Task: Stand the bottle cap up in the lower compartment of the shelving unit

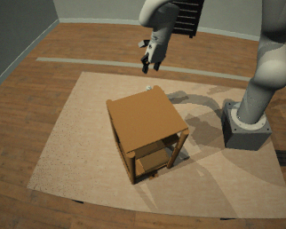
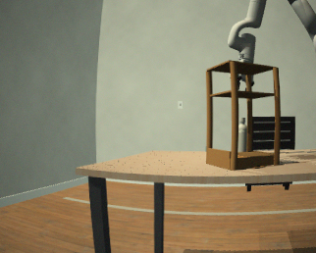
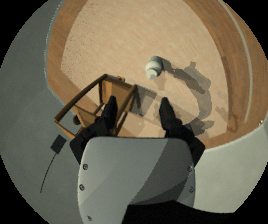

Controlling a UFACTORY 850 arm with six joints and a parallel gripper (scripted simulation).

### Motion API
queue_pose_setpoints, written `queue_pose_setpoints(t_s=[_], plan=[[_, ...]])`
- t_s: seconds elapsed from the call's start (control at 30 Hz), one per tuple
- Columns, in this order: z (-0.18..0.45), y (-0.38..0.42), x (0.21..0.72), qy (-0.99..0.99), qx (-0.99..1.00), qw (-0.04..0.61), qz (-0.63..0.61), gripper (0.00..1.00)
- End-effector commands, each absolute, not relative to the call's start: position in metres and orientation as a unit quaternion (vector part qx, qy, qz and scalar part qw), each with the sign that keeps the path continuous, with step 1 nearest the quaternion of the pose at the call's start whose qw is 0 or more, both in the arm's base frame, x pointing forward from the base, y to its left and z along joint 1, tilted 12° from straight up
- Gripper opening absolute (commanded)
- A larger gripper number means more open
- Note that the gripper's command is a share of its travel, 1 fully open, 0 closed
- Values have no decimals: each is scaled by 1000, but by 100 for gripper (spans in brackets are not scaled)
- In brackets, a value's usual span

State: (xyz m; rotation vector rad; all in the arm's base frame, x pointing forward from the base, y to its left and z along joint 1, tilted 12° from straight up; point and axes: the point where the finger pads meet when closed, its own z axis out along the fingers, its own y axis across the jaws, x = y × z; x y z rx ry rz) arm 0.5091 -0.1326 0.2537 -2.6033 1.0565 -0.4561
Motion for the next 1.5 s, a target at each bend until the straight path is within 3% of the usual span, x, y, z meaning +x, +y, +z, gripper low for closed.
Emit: queue_pose_setpoints(t_s=[0.0, 1.47], plan=[[254, -133, 510, 353, -907, 159, -168, 82], [250, -134, 511, 156, -912, 281, -255, 82]])
